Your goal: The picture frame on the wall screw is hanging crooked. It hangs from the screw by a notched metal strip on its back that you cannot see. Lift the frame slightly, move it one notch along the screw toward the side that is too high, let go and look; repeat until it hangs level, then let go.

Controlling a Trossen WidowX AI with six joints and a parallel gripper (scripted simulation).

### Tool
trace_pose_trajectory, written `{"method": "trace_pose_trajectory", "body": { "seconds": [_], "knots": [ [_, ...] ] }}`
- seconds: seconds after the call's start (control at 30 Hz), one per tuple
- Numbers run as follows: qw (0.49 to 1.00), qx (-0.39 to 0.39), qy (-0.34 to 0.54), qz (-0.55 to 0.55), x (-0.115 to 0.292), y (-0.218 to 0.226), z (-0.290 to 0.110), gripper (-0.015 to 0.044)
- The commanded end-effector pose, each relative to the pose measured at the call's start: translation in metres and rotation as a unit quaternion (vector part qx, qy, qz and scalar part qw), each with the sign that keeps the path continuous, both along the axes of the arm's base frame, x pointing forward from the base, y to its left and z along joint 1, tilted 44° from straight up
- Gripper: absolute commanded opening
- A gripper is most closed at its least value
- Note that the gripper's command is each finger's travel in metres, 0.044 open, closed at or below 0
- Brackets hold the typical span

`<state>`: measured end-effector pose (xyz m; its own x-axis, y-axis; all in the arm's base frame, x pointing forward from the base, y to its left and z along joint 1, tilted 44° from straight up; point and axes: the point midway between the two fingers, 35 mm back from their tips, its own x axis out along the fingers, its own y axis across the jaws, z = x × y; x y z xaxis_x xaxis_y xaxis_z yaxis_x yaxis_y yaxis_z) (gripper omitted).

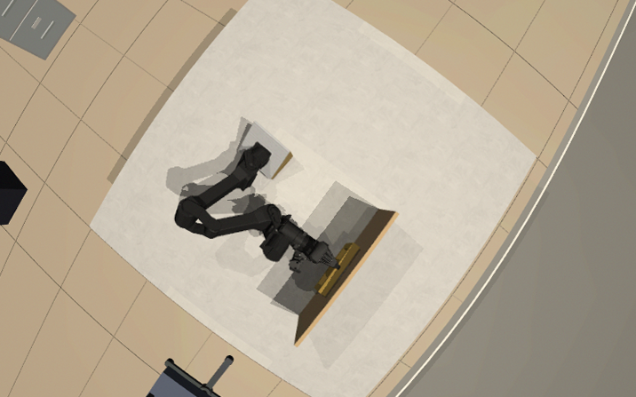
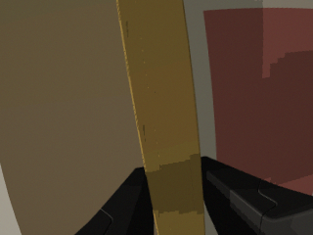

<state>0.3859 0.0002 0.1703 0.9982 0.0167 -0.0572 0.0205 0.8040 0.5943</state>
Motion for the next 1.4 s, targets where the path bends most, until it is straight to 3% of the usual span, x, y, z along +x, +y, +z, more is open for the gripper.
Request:
{"method": "trace_pose_trajectory", "body": {
  "seconds": [0.0, 1.37],
  "knots": [
    [1.0, 0.0, -0.003, 0.004, 0.0005, 0.001, 0.0022, 0.0],
    [1.0, 0.0, -0.003, 0.004, 0.0008, -0.003, 0.0074, 0.0]
  ]
}}
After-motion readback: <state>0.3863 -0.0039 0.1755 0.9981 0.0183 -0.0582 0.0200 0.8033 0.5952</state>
